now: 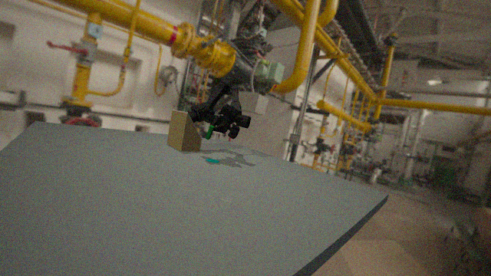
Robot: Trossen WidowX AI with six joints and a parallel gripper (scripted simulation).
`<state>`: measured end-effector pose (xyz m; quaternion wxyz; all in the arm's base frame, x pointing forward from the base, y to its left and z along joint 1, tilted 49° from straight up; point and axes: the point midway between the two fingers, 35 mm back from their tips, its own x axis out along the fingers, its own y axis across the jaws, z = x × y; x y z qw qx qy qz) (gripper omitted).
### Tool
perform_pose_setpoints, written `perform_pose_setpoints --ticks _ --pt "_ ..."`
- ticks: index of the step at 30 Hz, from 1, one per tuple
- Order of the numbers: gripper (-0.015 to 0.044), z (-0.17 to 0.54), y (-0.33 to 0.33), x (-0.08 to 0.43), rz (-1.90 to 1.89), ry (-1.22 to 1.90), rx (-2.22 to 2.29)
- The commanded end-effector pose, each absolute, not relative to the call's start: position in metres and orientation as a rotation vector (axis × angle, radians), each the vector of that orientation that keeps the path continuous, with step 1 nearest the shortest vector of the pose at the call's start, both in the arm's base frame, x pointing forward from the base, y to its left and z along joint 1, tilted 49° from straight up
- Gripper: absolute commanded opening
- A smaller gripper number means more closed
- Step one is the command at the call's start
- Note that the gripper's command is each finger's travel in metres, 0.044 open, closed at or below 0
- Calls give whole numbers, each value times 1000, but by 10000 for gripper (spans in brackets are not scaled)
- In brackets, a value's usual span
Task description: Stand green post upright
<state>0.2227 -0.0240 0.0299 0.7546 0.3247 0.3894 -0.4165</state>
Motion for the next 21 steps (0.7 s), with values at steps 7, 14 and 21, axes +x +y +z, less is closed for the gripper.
perform_pose_setpoints --ticks 7,14,21 --pt "22 33 -24 222 -915 768 727" --pt "22 36 -23 223 -914 712 741" --pt "22 40 -23 223 -912 656 757"
